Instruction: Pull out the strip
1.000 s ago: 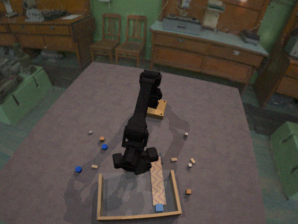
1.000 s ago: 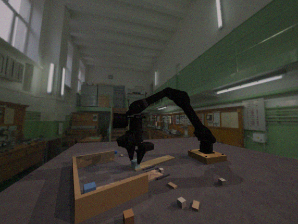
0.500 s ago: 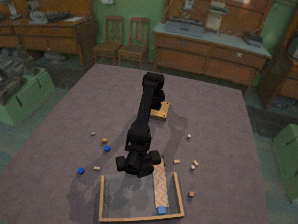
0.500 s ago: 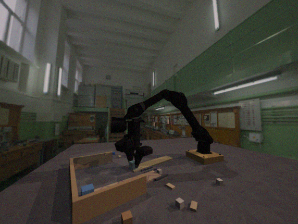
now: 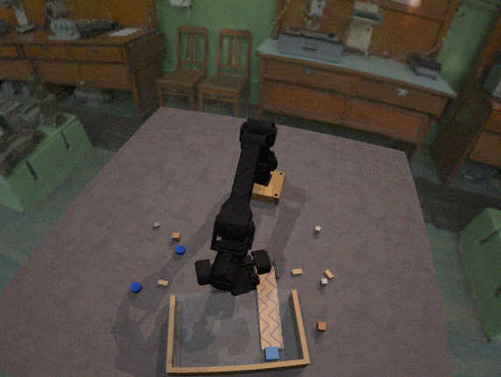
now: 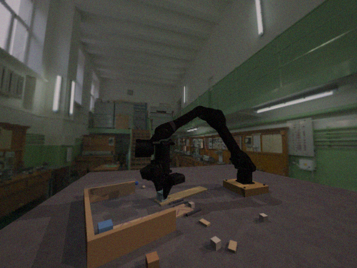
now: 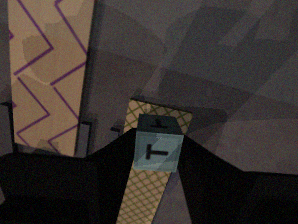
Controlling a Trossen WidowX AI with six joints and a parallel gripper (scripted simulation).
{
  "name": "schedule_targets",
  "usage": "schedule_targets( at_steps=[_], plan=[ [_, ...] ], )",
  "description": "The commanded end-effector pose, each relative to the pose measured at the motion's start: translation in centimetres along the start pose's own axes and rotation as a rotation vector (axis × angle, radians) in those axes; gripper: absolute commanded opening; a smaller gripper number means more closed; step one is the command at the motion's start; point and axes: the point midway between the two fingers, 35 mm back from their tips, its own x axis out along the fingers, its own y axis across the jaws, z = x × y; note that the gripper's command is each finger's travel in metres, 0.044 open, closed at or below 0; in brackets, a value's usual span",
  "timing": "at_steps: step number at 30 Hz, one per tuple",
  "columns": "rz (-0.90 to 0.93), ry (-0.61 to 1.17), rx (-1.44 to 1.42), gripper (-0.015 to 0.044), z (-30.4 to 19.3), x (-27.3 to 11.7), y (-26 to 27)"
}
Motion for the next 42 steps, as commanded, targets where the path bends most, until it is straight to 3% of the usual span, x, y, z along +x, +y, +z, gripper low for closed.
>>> schedule_targets(
  at_steps=[1,12,36,42],
  plan=[
    [0.0,-0.001,0.001,0.0,-1.1,-1.2,0.5],
    [0.004,0.004,0.004,0.0,-4.7,-3.7,2.3],
    [0.006,0.009,0.004,0.0,-10.5,-3.7,5.2],
    [0.006,0.008,0.004,0.0,-10.5,-6.8,5.2]
  ],
)
